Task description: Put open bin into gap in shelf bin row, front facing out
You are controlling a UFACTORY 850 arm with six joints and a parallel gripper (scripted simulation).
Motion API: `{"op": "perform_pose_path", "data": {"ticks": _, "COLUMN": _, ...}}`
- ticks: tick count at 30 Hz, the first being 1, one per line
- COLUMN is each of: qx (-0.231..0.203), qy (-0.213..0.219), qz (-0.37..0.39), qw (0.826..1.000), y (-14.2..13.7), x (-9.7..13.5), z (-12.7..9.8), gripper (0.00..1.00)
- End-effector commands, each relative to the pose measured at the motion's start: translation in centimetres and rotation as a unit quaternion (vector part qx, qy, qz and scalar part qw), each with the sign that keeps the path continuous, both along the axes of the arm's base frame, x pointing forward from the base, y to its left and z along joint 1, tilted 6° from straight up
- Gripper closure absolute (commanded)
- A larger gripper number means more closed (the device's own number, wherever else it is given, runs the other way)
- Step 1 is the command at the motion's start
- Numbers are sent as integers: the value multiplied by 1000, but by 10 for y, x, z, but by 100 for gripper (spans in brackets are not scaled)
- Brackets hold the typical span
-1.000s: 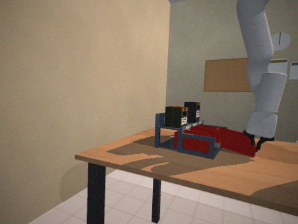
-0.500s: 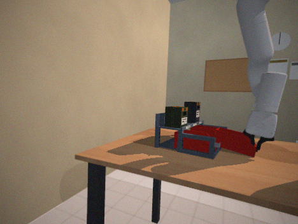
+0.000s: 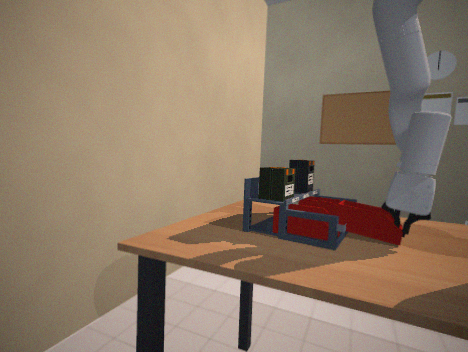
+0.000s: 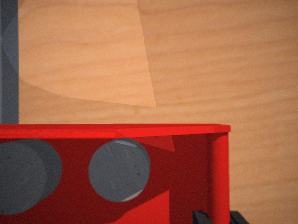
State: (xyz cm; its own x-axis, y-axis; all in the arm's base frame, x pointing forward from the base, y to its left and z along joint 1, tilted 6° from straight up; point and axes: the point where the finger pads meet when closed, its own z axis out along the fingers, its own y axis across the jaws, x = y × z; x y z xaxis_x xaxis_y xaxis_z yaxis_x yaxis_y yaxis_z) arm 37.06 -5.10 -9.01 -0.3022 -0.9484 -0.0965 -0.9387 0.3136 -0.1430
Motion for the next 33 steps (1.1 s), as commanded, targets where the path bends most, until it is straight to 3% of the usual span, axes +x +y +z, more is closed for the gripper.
{"op": "perform_pose_path", "data": {"ticks": 1, "qx": 0, "qy": -1, "qz": 0, "qw": 1000, "y": 0, "x": 1, "z": 4, "gripper": 100}}
{"op": "perform_pose_path", "data": {"ticks": 27, "qx": 0, "qy": -1, "qz": 0, "qw": 1000, "y": -1, "x": 0, "z": 11, "gripper": 100}}
{"op": "perform_pose_path", "data": {"ticks": 33, "qx": 0, "qy": -1, "qz": 0, "qw": 1000, "y": -2, "x": 0, "z": 23, "gripper": 100}}
